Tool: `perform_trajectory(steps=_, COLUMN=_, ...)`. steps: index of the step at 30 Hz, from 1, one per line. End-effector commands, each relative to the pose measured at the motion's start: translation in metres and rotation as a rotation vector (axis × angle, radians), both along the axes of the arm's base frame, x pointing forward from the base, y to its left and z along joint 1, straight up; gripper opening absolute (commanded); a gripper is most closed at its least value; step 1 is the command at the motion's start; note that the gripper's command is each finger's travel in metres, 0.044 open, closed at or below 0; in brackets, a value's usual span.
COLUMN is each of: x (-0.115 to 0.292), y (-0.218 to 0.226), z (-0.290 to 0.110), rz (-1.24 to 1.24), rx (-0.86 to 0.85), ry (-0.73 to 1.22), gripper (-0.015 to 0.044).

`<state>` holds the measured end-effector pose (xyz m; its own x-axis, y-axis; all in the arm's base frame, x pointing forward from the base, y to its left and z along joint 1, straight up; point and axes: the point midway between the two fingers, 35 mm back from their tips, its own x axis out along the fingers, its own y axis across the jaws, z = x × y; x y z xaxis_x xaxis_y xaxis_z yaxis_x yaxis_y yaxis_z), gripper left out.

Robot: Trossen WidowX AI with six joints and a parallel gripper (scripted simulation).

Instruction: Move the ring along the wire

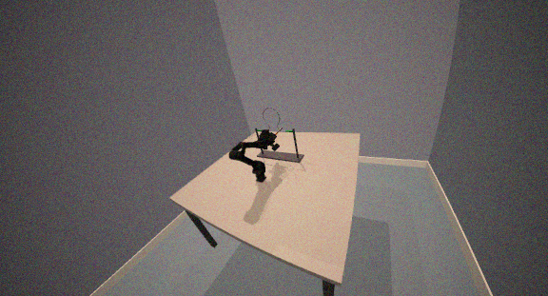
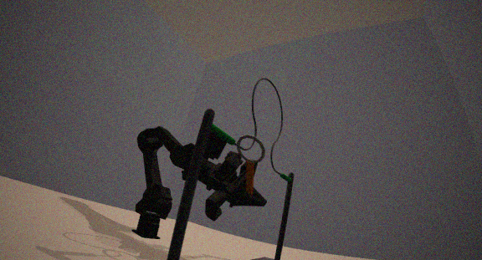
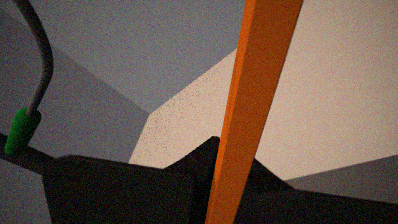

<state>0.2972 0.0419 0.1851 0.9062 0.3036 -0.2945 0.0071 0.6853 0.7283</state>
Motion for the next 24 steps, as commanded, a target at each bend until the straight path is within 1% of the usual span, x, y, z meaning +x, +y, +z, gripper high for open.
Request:
perform_trajectory(steps=1, x=-0.008, y=0.008, z=0.015, rz=0.044, rx=0.082, ry=0.025, gripper=-0.015)
perform_trajectory(steps=15, x=-0.028, y=0.022, z=0.052, rz=0.189, rx=0.323, ry=0.113, gripper=-0.015)
perform_trajectory(steps=24, x=-0.03, y=0.028, z=0.07, rz=0.204, rx=0.445, ry=0.106, gripper=-0.015)
